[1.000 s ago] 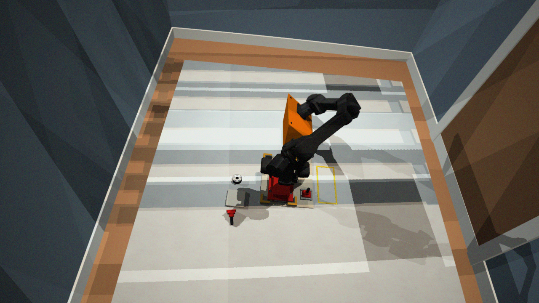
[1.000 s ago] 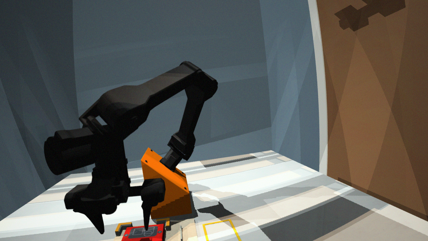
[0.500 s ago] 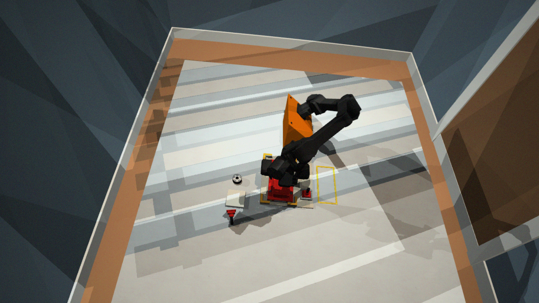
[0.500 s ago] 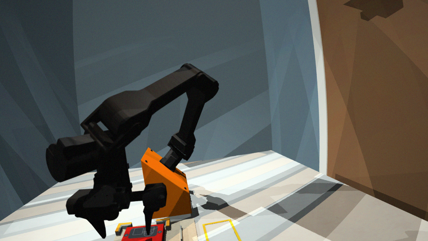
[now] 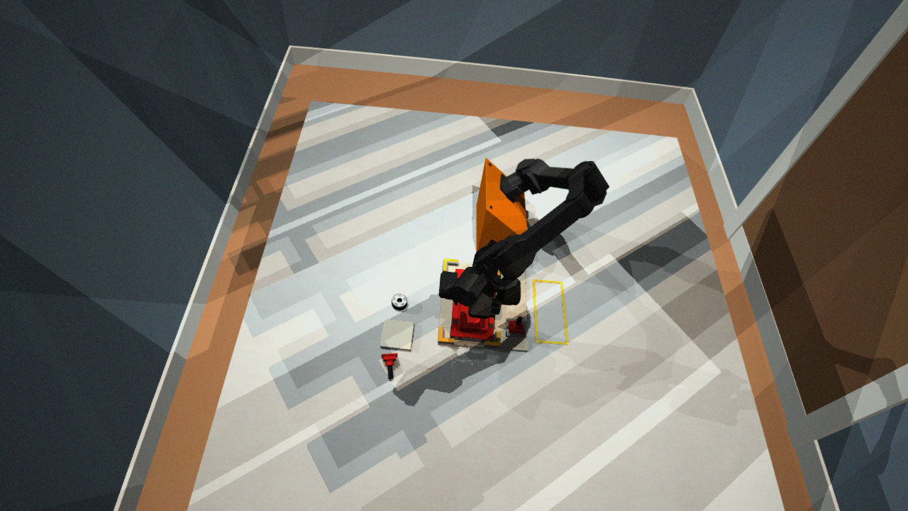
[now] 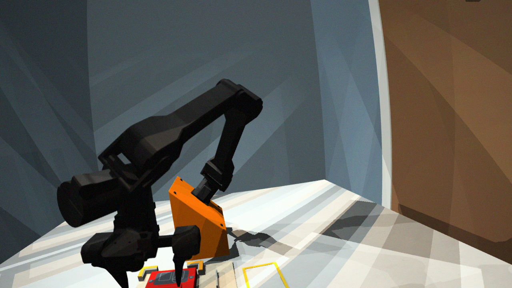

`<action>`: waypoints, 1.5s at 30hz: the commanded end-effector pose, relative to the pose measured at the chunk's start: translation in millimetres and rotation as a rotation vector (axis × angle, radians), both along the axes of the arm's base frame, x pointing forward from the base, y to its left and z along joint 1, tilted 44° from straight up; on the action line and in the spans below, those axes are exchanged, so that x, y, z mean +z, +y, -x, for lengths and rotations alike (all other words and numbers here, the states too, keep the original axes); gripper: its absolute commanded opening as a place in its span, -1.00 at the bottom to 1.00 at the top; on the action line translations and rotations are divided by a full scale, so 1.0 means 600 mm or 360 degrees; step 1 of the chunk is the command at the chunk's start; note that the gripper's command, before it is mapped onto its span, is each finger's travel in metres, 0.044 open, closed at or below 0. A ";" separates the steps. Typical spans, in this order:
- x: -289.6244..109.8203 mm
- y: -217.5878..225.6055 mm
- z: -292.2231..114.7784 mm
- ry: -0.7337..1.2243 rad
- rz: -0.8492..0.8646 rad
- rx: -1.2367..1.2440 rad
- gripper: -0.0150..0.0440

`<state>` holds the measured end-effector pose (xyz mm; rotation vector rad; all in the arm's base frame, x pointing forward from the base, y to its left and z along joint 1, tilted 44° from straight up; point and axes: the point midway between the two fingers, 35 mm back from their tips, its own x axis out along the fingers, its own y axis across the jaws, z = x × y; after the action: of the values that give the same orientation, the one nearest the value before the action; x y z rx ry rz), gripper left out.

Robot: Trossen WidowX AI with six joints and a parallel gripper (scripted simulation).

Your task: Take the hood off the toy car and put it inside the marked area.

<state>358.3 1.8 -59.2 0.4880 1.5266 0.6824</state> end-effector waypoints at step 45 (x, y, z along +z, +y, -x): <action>-0.041 0.043 0.011 0.0016 -0.0013 -0.0005 1.00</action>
<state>352.6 26.3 -81.8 0.4913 1.5294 0.6859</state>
